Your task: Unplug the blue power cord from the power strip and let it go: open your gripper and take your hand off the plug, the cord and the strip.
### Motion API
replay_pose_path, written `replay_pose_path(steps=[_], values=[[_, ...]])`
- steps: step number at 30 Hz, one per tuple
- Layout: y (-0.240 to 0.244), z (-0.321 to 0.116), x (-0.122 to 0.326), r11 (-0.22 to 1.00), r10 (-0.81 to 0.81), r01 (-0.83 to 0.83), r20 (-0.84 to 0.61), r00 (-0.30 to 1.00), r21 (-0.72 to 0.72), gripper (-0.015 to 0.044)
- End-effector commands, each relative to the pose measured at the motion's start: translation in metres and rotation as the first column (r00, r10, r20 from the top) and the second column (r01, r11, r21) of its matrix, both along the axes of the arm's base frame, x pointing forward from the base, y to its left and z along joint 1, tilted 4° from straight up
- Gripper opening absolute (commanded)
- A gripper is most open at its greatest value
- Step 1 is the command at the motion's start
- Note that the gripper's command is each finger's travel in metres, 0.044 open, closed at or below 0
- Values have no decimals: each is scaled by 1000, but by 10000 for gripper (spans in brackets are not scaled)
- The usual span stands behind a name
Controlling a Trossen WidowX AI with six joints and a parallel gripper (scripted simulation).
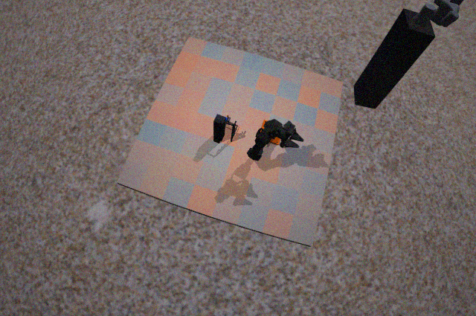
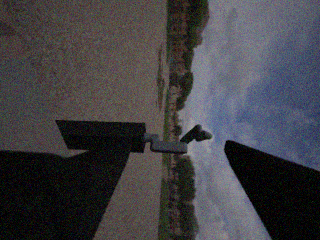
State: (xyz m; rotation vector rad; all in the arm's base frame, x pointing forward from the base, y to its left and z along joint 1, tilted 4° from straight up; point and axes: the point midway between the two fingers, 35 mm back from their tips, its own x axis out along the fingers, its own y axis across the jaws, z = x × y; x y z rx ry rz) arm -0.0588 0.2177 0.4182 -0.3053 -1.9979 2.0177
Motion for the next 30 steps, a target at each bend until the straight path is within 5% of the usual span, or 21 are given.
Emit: replay_pose_path(steps=[1,9,22,30], values=[[-1,1,0,1000,8,-8,-5,1000,-3,374],[-92,33,-51,914,368,-377,-88,926,-151,164],[-269,33,-67,534,791,-725,-46,610,-435,160],[-376,7,-20,276,943,-700,43,331,-659,160]])
